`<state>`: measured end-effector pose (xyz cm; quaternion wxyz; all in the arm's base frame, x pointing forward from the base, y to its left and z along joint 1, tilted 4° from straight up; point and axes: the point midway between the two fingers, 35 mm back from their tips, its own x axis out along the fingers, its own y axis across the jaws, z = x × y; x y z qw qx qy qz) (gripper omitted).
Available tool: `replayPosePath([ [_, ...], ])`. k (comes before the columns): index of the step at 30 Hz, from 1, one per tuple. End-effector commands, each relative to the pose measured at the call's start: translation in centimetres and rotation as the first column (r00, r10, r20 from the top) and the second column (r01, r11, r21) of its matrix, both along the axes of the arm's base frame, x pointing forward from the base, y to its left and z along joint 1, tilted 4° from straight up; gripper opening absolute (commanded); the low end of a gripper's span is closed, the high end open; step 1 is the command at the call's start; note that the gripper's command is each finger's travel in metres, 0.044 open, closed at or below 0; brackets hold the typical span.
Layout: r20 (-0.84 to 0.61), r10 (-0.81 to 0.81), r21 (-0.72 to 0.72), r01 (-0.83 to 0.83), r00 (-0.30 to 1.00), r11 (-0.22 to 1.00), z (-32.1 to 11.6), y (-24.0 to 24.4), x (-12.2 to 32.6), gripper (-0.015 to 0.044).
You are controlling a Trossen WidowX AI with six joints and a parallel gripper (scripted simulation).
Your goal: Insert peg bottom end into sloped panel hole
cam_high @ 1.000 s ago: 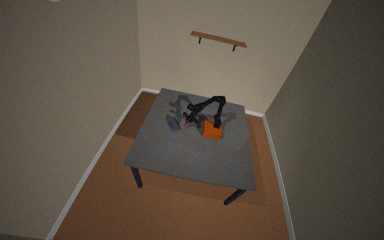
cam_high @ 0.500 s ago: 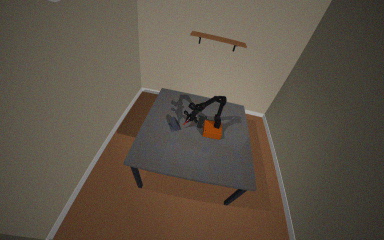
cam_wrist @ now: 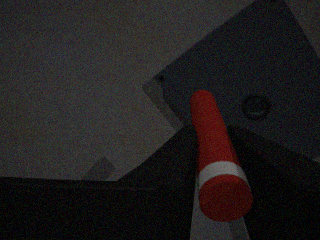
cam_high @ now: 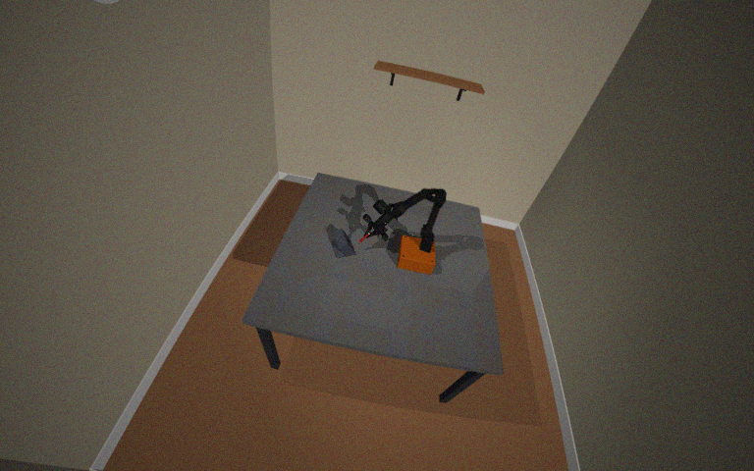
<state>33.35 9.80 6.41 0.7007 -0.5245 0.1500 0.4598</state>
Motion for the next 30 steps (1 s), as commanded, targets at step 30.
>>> replayPosePath([
  [30, 0.079, -0.122, 0.149, 0.109, 0.989, 0.983, 0.6, -2.7, 0.4, 0.0000],
])
